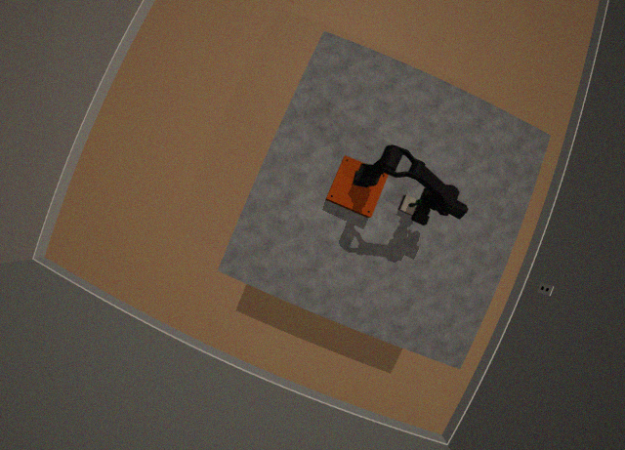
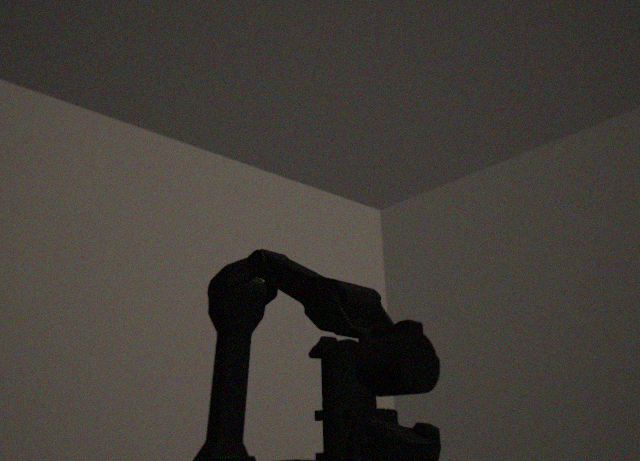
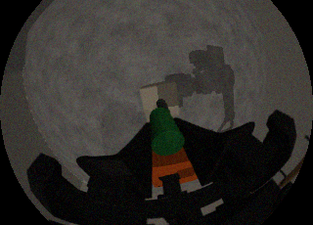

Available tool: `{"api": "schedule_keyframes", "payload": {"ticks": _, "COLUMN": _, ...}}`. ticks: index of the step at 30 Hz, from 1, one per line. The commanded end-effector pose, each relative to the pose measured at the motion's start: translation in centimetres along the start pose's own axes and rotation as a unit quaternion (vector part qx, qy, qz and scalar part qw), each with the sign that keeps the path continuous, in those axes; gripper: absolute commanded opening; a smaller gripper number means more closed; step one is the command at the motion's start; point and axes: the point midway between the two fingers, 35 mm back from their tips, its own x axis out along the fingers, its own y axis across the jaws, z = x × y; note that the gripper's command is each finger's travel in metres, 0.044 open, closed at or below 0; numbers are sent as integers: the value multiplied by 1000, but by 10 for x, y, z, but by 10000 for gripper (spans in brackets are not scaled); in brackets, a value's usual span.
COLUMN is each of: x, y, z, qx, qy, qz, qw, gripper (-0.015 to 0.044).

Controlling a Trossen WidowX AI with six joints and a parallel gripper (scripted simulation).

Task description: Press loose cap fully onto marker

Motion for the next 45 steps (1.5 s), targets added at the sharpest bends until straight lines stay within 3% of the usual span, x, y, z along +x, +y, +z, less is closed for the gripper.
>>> {"api": "schedule_keyframes", "payload": {"ticks": 1, "x": -6, "y": -10, "z": -6, "qx": -2, "qy": -1, "qz": -1, "qw": 1000, "gripper": 0}}
{"api": "schedule_keyframes", "payload": {"ticks": 45, "x": 53, "y": -11, "z": -6, "qx": -2, "qy": -1, "qz": -1, "qw": 1000, "gripper": 0}}
